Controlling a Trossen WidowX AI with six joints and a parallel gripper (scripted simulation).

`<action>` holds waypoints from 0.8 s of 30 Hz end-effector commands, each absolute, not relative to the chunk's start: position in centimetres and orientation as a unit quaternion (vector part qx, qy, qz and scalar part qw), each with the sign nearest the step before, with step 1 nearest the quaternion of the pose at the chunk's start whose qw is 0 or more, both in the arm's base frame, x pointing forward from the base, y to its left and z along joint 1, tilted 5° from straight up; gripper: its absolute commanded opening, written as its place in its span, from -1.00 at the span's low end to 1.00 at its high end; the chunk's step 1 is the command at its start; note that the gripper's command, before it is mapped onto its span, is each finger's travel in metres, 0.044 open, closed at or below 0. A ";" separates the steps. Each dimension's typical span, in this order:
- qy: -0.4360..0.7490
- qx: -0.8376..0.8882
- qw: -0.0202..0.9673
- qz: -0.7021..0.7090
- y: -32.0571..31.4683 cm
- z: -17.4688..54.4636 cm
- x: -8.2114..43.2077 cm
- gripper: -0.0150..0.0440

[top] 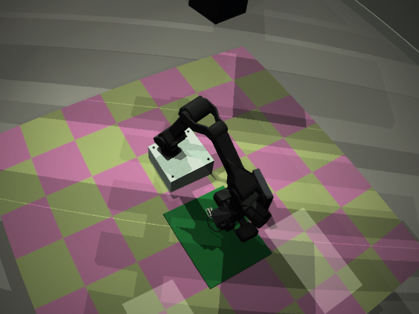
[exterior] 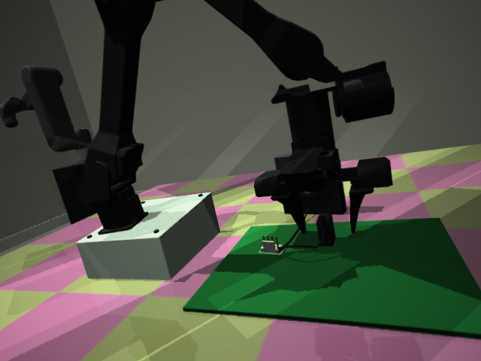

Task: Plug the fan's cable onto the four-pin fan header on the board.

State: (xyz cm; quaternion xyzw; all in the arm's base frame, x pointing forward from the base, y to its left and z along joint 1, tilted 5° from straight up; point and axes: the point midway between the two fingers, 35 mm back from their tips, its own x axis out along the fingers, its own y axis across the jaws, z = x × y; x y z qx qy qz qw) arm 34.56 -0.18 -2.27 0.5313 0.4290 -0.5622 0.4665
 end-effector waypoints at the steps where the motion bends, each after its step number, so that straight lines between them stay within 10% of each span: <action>1: 0.429 0.532 0.467 -0.562 -0.2 -2.2 34.6 0.38; 10: 0.429 0.532 0.467 -0.562 -0.2 -2.2 34.6 -0.42; 24: 0.431 0.527 0.471 -0.561 0.2 2.7 34.6 -0.49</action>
